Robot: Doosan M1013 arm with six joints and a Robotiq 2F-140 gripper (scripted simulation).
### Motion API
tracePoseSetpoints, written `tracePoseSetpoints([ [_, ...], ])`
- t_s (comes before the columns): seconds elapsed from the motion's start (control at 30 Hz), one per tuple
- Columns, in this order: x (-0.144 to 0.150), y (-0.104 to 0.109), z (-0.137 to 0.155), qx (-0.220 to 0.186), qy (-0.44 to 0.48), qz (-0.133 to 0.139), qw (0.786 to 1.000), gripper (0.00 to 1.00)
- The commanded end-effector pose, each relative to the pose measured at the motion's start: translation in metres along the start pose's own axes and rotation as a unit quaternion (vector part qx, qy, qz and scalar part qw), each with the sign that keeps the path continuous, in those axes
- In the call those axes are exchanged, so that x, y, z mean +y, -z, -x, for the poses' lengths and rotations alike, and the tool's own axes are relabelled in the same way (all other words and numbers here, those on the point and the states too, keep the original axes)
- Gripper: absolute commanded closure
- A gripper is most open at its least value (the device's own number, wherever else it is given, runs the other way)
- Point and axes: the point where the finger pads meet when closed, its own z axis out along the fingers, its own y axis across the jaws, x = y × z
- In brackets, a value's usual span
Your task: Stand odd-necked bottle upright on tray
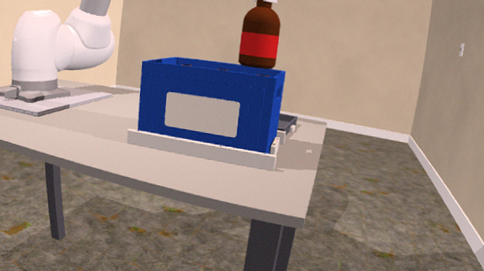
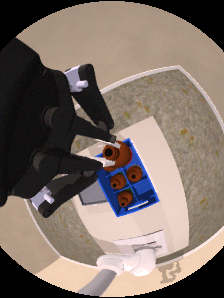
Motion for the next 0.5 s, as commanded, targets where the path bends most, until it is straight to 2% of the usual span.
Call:
tracePoseSetpoints([
  [0.0,0.0007,0.0002,0.0004,0.0,0.0,0.0,1.0,1.0],
  [0.47,0.0062,0.0002,0.0043,0.0,0.0,0.0,1.0,1.0],
])
